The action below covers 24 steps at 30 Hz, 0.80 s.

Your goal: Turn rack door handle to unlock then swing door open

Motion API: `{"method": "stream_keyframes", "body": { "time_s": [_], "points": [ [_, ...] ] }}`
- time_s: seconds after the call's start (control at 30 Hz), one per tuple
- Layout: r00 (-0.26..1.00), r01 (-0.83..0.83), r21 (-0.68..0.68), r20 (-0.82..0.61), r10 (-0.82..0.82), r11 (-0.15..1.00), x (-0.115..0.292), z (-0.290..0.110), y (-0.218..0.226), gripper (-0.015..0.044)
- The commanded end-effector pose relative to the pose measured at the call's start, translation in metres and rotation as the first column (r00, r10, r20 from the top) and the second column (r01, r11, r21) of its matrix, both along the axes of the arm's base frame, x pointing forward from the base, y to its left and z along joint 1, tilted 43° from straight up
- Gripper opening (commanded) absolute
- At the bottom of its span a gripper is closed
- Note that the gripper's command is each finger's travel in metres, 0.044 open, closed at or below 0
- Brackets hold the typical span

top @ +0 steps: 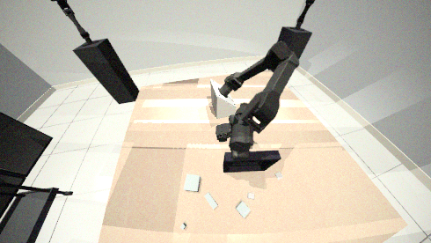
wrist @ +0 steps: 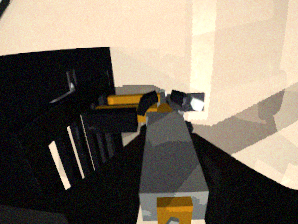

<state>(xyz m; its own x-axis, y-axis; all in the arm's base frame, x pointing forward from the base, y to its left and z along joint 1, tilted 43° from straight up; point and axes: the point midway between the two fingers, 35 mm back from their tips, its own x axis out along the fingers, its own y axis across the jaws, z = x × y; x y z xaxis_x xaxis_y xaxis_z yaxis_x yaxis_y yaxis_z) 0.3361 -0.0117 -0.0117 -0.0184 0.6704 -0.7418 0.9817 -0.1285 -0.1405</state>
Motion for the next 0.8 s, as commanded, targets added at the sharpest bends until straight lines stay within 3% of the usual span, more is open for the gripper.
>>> {"method": "stream_keyframes", "body": {
  "time_s": [0.0, 0.1, 0.33, 0.67, 0.77],
  "points": [
    [0.981, 0.142, -0.009, -0.128, -0.142, 0.99, 0.0002, -0.0001, 0.0012, 0.0016],
    [0.953, 0.224, -0.025, -0.202, -0.224, 0.974, 0.0002, -0.0001, 0.0012, 0.0016],
    [0.951, 0.229, -0.026, -0.208, -0.23, 0.973, 0.0002, -0.0001, 0.0012, 0.0016],
    [0.951, 0.229, -0.026, -0.208, -0.23, 0.973, 0.0002, -0.0001, 0.0012, 0.0278],
    [0.96, 0.206, -0.021, -0.187, -0.207, 0.978, 0.0002, -0.0001, 0.0012, 0.0287]
  ]
}}
